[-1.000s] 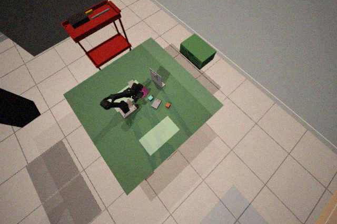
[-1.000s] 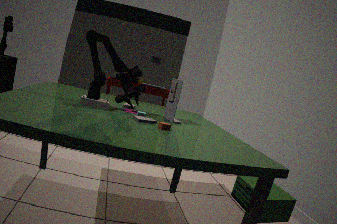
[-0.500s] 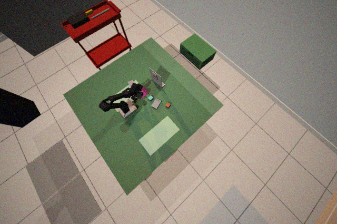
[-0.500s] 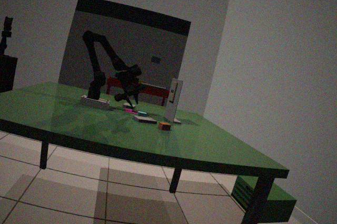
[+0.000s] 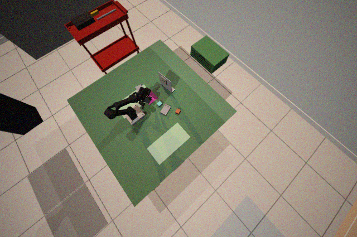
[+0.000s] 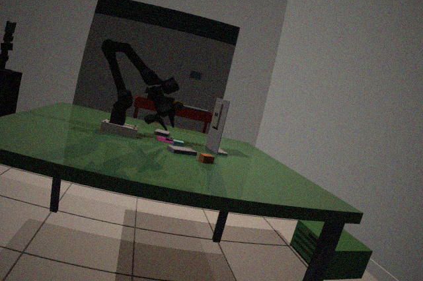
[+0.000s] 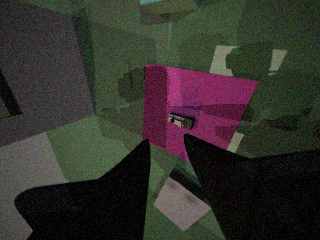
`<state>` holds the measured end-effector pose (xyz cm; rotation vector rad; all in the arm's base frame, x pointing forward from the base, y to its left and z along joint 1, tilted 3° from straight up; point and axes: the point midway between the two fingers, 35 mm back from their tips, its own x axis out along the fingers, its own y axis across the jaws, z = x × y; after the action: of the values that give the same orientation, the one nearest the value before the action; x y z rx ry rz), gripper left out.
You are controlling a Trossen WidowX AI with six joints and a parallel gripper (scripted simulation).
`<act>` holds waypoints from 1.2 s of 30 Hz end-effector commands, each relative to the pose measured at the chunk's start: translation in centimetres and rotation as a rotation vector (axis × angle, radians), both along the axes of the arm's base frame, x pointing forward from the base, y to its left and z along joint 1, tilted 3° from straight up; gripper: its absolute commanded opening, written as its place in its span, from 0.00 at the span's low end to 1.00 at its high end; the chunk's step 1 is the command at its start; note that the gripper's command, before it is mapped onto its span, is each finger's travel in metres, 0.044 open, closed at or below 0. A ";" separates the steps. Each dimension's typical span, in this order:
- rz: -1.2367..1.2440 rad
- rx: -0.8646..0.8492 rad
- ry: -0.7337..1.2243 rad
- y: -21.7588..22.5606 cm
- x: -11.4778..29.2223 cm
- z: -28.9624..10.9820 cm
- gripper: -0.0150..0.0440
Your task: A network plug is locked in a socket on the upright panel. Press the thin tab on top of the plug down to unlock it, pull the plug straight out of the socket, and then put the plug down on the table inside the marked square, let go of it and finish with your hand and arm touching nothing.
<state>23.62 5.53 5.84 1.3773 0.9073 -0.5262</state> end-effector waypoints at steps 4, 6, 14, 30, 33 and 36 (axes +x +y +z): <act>0.007 0.002 -0.009 0.0 0.2 1.4 0.52; 0.007 0.001 -0.009 0.0 0.2 1.7 0.52; 0.007 0.001 -0.009 -0.1 0.2 2.9 0.52; 0.007 0.001 -0.008 -0.3 -0.2 5.3 0.52; 0.006 0.001 -0.008 -0.4 -0.3 5.7 0.52; 0.006 0.001 -0.008 -0.4 -0.4 6.1 0.52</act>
<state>23.23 5.11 11.09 1.3774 0.9070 -0.5275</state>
